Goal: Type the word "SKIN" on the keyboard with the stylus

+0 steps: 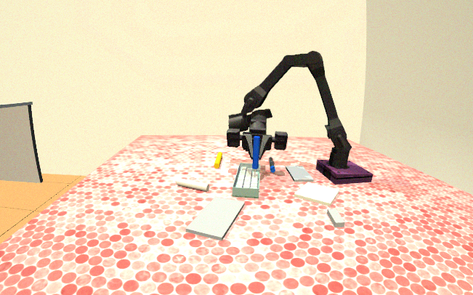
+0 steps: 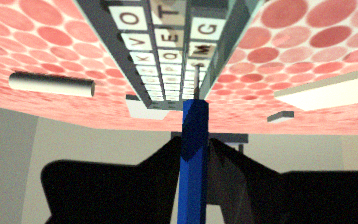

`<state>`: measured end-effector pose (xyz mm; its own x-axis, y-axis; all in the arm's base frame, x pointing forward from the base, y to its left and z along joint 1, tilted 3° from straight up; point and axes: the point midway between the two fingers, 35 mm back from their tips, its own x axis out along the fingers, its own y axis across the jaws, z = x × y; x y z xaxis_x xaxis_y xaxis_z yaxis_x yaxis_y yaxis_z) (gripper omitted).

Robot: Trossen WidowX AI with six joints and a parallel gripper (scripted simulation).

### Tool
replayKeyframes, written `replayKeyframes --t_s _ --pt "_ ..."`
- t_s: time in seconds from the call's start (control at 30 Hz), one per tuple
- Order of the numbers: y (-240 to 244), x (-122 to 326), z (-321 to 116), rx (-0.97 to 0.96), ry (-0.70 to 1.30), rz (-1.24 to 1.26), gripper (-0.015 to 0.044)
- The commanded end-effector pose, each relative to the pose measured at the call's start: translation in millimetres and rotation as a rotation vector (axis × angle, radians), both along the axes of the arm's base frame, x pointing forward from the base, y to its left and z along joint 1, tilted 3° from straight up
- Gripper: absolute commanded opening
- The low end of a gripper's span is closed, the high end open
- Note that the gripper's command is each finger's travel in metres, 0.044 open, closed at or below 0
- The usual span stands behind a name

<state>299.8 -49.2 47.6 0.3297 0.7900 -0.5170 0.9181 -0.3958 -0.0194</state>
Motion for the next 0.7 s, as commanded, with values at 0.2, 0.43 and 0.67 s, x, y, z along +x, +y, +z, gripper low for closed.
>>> replayKeyframes --t_s 0.2,0.43,0.67 --pt "1 0 -4 0.006 -0.004 -0.001 0.0081" --pt "1 0 -4 0.006 -0.004 -0.001 0.0081" --pt "0 1 12 0.006 -0.004 -0.001 0.0081"
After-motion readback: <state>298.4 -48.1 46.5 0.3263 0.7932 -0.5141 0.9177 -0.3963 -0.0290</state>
